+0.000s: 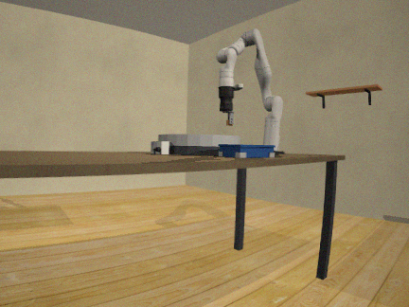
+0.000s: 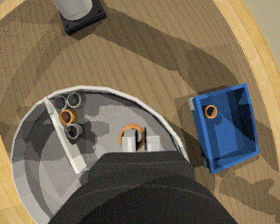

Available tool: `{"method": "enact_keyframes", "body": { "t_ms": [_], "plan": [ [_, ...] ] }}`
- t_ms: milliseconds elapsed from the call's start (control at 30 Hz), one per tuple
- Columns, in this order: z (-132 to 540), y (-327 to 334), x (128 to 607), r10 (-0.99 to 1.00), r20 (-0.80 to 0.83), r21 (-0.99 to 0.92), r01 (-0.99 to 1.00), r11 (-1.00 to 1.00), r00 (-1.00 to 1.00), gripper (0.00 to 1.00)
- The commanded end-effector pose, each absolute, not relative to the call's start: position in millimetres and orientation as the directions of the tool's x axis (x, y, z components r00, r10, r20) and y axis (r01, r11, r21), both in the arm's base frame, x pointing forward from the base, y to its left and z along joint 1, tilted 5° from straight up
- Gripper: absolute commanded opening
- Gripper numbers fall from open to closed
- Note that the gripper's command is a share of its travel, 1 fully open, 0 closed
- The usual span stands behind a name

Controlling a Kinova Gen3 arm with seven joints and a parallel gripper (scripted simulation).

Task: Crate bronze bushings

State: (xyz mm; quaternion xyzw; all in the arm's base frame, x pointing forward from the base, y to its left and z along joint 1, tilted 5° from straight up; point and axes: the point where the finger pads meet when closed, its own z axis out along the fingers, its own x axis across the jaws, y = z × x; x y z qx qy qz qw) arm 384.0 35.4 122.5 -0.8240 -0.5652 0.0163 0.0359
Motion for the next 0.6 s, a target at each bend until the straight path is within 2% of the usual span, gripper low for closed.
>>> {"method": "enact_keyframes", "body": {
  "t_ms": [0,133,567],
  "plan": [
    [123.0,43.5,391.6,0.933,0.015,-0.076,0.93,-0.359,0.361,0.0],
    [122.5,76.0,419.6,0.933,0.015,-0.076,0.93,-0.359,0.361,0.0],
    [122.9,84.0,426.8,0.932,0.015,-0.075,0.93,-0.359,0.361,0.0]
  ]
}}
